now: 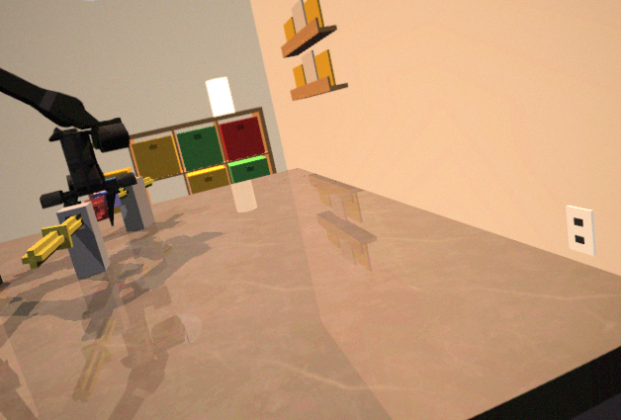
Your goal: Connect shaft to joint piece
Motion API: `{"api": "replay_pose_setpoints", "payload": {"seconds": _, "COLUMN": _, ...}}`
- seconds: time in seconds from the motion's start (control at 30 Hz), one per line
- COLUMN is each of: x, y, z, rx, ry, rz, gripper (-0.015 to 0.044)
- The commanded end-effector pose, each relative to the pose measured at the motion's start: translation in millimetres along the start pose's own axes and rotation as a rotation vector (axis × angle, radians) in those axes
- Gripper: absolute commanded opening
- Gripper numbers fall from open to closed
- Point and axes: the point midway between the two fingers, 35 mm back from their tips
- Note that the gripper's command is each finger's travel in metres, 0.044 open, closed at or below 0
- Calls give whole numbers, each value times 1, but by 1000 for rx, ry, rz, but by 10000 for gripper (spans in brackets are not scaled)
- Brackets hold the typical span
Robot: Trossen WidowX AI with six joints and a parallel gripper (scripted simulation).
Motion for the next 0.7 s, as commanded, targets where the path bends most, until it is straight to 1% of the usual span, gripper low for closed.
{"api": "replay_pose_setpoints", "payload": {"seconds": 0.0, "x": 2, "y": 1, "z": 2, "rx": 65, "ry": 0, "rz": -52, "gripper": 0}}
{"api": "replay_pose_setpoints", "payload": {"seconds": 0.07, "x": 3, "y": 2, "z": 5, "rx": 89, "ry": -1, "rz": -66, "gripper": 0}}
{"api": "replay_pose_setpoints", "payload": {"seconds": 0.67, "x": 4, "y": 4, "z": 9, "rx": 104, "ry": 6, "rz": -63, "gripper": 0}}
Point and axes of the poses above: the point midway between the two fingers, 35 mm back from their tips, its own z axis back along the fingers, its own x axis across the jaws, y = z × x, and after that the axes turned 8 degrees about -z, right-handed
